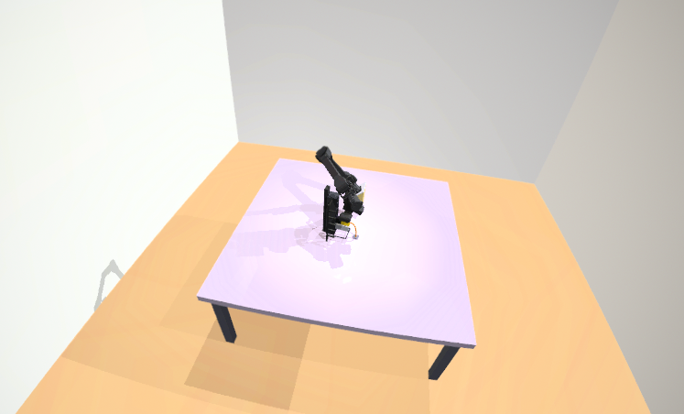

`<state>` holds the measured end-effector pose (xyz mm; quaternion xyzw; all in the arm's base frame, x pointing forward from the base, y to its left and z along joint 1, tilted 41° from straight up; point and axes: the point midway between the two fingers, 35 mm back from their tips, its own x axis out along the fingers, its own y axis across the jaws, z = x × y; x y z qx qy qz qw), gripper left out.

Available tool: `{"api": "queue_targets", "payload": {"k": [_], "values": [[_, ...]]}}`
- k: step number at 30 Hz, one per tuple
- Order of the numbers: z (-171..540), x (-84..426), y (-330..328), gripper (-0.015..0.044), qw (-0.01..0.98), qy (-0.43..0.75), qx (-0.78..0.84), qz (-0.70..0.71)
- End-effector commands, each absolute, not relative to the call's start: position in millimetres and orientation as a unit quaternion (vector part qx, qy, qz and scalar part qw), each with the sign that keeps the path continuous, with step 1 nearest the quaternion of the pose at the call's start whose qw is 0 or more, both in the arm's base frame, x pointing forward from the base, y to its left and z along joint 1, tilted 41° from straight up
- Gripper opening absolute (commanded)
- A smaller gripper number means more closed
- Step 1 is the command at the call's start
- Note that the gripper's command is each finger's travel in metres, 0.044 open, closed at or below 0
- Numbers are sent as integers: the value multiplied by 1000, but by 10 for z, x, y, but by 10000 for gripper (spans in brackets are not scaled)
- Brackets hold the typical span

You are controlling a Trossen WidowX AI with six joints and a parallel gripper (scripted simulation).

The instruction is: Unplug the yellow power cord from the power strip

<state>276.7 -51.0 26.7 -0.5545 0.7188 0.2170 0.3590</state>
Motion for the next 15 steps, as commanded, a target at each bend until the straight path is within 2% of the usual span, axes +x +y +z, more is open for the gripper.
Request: {"api": "queue_targets", "payload": {"k": [1,15], "values": [[269,2770,-506,15,359,719,-555,217],[178,2827,-400,0,360,718,-555,218]]}}
